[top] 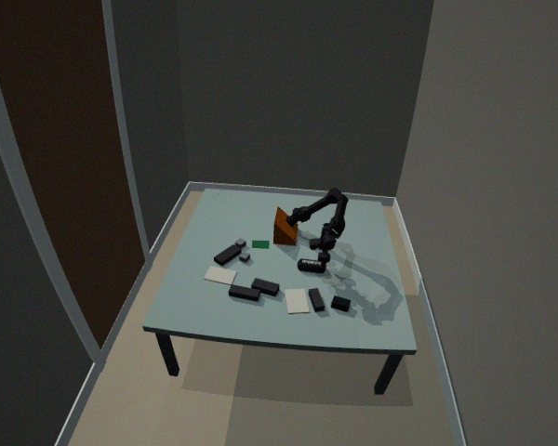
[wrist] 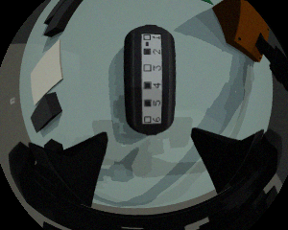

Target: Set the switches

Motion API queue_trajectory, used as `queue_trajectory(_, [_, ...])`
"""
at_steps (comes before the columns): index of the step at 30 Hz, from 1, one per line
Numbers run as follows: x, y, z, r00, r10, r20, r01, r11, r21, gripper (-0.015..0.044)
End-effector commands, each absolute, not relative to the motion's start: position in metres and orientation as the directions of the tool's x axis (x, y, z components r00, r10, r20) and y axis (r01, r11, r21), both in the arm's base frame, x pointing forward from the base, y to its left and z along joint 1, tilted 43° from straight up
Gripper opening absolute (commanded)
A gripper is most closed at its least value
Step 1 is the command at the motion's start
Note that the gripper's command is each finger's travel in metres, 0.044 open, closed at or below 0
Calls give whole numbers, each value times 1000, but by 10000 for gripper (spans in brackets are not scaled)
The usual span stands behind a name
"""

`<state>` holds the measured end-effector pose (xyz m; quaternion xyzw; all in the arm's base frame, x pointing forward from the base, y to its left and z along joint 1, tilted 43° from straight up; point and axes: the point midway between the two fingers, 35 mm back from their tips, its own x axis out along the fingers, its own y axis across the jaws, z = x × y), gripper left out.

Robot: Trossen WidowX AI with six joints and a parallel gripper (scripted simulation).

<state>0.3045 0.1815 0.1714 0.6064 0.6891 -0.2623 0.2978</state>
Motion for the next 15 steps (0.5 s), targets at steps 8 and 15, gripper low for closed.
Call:
queue_trajectory(8, [301, 195, 155, -96, 674, -732, 992, 126, -14, 440])
queue_trajectory(15, [300, 202, 146, -96, 675, -731, 992, 126, -13, 440])
